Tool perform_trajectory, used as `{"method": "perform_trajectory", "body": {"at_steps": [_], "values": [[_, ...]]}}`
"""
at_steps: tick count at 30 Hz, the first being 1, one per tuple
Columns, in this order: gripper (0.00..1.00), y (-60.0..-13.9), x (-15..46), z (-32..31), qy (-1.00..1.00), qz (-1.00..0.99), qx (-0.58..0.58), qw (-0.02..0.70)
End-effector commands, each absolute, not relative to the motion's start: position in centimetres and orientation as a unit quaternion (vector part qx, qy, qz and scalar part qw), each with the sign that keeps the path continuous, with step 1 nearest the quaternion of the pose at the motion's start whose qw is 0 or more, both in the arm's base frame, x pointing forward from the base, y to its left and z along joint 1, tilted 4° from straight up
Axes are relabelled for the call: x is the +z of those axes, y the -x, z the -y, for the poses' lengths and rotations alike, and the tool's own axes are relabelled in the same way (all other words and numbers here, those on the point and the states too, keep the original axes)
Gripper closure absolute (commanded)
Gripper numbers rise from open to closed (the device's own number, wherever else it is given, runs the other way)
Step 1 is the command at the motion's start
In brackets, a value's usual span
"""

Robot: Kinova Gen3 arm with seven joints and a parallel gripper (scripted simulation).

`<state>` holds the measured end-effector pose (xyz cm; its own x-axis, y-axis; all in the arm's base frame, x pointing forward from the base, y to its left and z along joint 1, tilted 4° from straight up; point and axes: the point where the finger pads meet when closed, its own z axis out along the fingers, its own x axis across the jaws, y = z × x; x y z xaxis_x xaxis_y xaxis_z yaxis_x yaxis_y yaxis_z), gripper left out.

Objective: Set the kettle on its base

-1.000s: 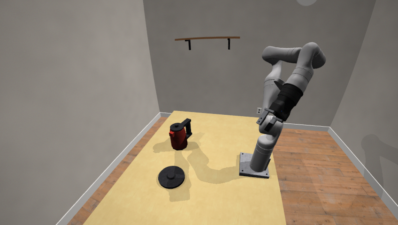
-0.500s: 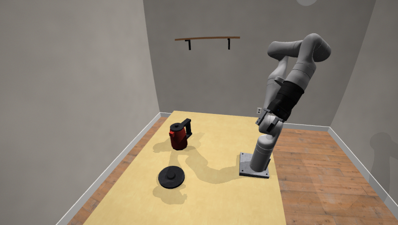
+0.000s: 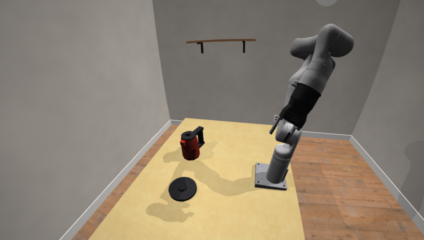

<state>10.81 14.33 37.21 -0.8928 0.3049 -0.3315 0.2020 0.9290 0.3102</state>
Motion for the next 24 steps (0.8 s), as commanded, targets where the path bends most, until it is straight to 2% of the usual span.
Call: {"method": "perform_trajectory", "body": {"at_steps": [1, 24], "values": [[0.00, -11.5, 37.2, -14.8, -0.166, -0.962, 0.125, 0.179], [0.00, -17.9, 37.9, -16.8, -0.458, -0.879, 0.098, 0.090]]}}
